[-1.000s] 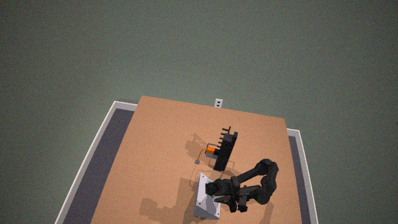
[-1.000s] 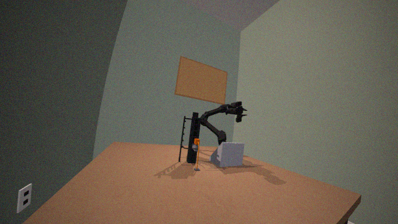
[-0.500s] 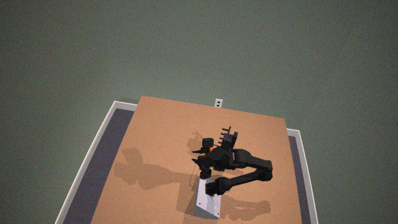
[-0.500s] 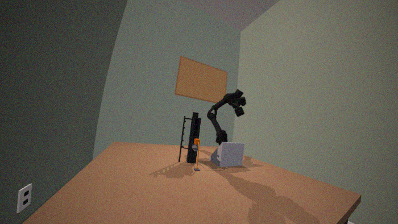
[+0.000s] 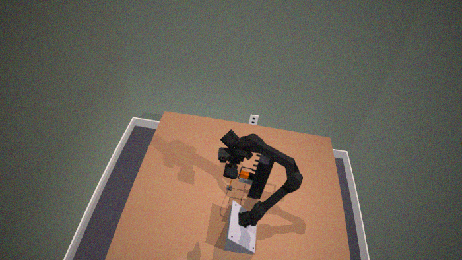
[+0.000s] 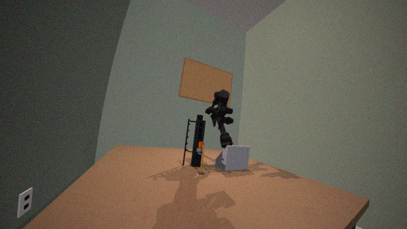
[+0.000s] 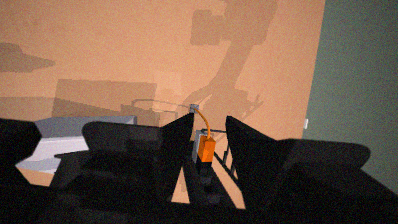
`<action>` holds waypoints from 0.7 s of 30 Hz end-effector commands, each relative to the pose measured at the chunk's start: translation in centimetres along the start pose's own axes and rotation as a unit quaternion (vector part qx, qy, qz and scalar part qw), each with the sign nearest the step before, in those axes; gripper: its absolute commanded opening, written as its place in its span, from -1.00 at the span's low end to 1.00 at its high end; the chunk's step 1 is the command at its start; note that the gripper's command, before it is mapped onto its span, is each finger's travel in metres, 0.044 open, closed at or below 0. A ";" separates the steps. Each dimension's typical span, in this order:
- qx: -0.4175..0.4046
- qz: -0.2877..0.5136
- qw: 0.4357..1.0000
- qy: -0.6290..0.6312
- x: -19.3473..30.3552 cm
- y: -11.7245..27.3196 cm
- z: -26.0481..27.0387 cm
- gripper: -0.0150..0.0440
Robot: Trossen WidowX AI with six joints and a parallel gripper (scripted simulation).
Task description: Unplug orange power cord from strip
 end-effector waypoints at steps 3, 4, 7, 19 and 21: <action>-0.119 0.111 0.985 -0.056 3.5 -8.6 -4.8 0.05; -0.136 0.123 0.981 -0.062 4.1 -9.8 -5.1 0.05; -0.150 0.134 0.977 -0.067 4.7 -10.8 -5.4 0.05; -0.150 0.134 0.977 -0.067 5.4 -10.5 -5.2 0.05; -0.151 0.134 0.977 -0.067 5.7 -10.4 -5.2 0.05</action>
Point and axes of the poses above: the point midway between the two fingers, 35 mm back from their tips, its own y axis back along the fingers, its own z axis across the jaws, x = y × z, the point moved 9 cm from there along y, back along the fingers, and after that the axes turned 3 degrees about y, right-handed, at the moved point
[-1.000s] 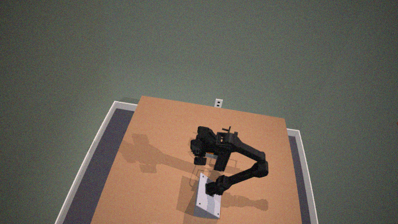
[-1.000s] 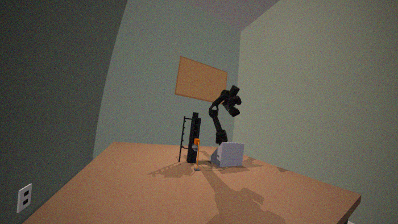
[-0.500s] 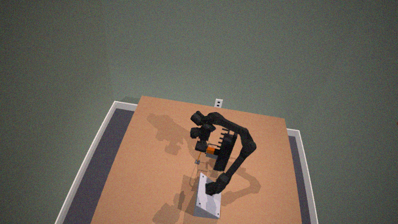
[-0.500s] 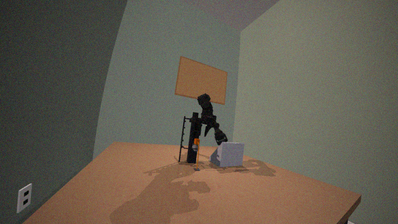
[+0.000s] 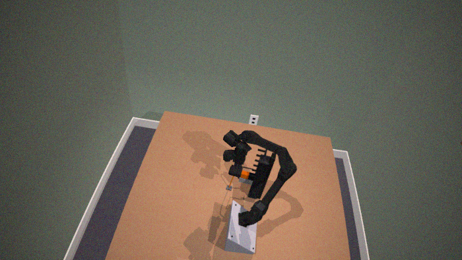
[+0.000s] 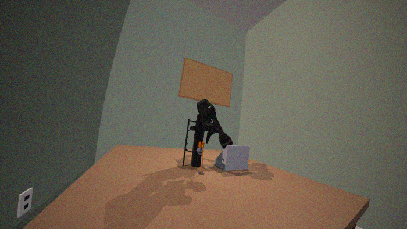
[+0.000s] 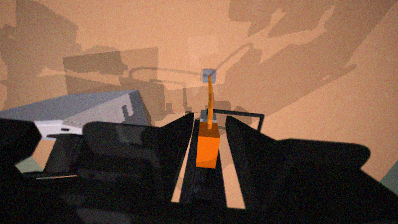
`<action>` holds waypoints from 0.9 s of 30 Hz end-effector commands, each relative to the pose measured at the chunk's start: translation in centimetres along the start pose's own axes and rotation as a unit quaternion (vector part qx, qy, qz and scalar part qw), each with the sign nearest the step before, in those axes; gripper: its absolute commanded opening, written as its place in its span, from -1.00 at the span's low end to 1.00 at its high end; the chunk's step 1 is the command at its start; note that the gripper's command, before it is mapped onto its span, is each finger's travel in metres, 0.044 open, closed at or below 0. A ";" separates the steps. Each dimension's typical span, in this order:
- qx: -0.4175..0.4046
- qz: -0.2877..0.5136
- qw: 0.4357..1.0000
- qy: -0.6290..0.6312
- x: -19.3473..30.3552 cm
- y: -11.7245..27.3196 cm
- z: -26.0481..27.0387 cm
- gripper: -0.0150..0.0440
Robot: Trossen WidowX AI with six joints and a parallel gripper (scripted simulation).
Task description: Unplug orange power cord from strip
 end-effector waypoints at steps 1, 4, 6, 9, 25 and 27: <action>0.001 0.002 1.000 0.002 0.8 0.0 0.0 0.05; 0.001 0.002 1.000 0.002 1.3 0.0 0.0 0.05; 0.001 0.002 1.000 0.002 1.6 0.0 0.0 0.05; 0.001 0.002 1.000 0.002 2.1 0.0 0.0 0.05; 0.001 0.003 1.000 0.002 3.5 -0.3 0.0 0.05; 0.001 0.003 1.000 0.002 3.5 -0.5 0.0 0.05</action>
Point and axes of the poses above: the point midway between the two fingers, 35 mm back from their tips, its own y axis back along the fingers, its own z axis across the jaws, x = y × z, the point moved 9 cm from there along y, back along the fingers, and after that the axes turned 3 degrees about y, right-handed, at the moved point
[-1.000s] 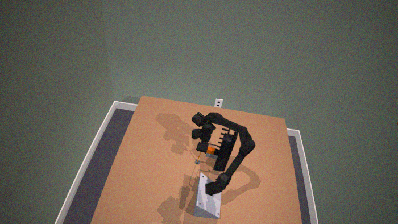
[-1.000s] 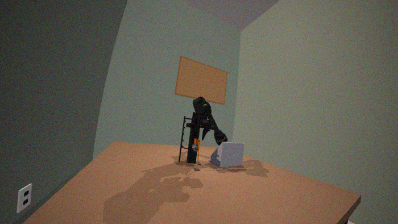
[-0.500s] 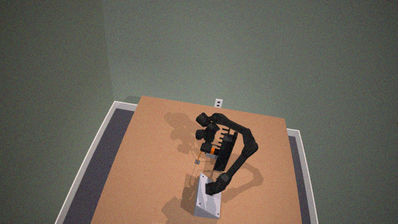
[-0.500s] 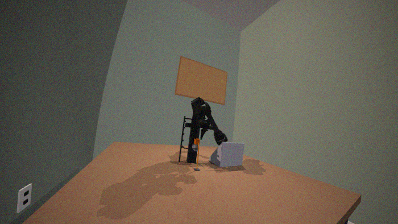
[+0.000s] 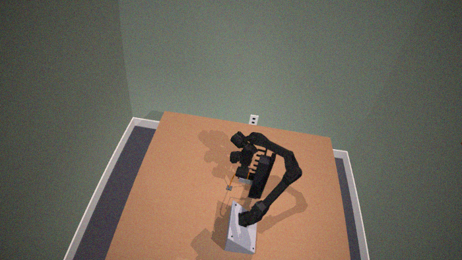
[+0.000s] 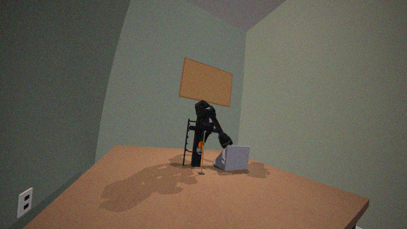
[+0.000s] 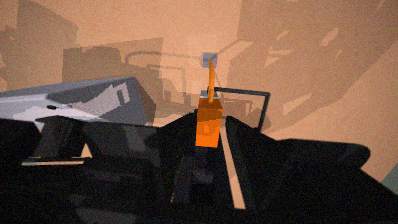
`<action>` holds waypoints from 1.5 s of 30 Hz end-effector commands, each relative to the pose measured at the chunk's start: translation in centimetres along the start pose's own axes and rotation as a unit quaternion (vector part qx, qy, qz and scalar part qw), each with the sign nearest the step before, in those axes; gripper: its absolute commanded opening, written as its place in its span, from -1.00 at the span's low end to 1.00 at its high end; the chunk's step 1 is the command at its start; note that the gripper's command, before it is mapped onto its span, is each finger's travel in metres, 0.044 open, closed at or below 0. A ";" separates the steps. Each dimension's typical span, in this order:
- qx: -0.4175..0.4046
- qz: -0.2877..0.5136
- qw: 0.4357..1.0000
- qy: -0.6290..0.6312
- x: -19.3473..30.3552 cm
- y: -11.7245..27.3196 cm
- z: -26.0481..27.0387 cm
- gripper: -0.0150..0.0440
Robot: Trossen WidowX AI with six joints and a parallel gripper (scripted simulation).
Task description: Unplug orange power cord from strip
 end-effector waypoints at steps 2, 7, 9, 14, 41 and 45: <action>0.001 0.002 1.000 0.003 0.1 -0.7 0.1 0.05; 0.001 0.002 1.000 0.003 0.1 -1.1 0.1 0.05; 0.000 0.000 1.000 0.000 0.1 -0.8 0.0 -0.04; 0.000 0.000 1.000 0.000 0.1 -0.8 0.0 -0.35; 0.000 -0.001 1.000 0.001 -2.8 -0.6 -0.3 -0.49; 0.001 -0.001 1.000 0.001 -3.4 -0.5 -0.4 -0.49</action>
Point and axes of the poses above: the point midway between the two fingers, 35 mm back from their tips, its own y axis back along the fingers, its own z axis across the jaws, x = y × z, the point moved 9 cm from there along y, back along the fingers, and after that the axes turned 3 degrees about y, right-handed, at the moved point
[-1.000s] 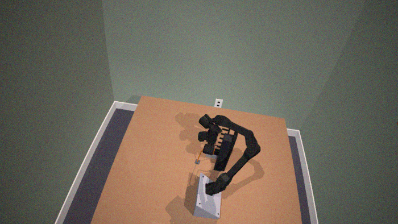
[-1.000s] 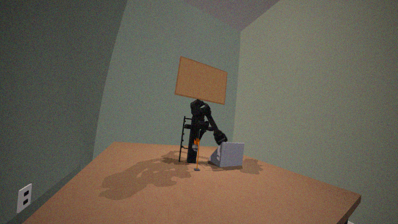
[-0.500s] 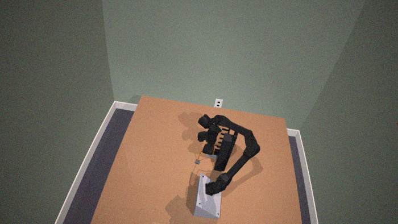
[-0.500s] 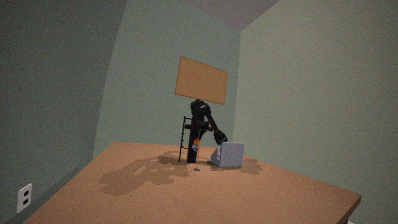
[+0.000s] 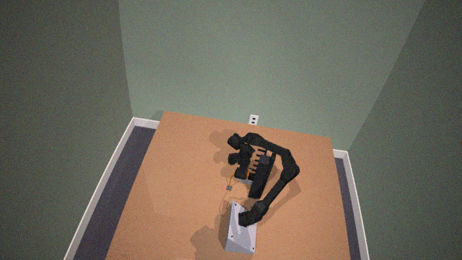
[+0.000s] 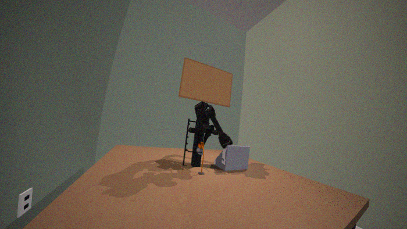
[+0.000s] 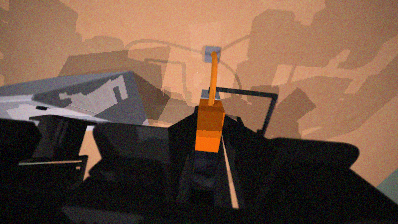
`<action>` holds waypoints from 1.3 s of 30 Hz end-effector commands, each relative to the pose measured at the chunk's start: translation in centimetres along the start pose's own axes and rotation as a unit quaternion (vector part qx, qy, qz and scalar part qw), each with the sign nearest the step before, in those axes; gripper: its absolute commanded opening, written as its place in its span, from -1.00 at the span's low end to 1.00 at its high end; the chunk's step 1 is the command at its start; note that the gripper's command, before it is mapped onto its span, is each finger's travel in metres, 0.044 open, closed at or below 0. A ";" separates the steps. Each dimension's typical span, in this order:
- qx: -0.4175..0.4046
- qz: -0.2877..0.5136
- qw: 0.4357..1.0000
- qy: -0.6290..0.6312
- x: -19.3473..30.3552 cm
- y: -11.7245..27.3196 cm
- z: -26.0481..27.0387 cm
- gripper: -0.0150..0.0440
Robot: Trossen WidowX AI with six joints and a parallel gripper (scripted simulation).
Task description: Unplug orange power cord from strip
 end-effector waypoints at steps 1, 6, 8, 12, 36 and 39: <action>0.009 -0.035 0.999 -0.006 -2.5 1.1 -0.2 -0.49; 0.010 -0.035 0.999 -0.006 -3.3 1.3 -0.2 -0.49; 0.010 -0.035 0.999 -0.006 -3.6 1.3 -0.2 -0.49; 0.010 -0.035 0.999 -0.006 -4.3 1.5 -0.2 -0.49; 0.010 -0.034 0.999 -0.005 -3.6 1.7 -0.2 0.05; 0.010 -0.034 0.999 -0.005 -3.6 1.7 -0.2 0.05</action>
Point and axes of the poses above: the point midway between the two fingers, 35 mm back from their tips, its own y axis back along the fingers, its own z axis across the jaws, x = y × z, the point moved 9 cm from there along y, back along the fingers, and after that the axes turned 3 degrees about y, right-handed, at the moved point
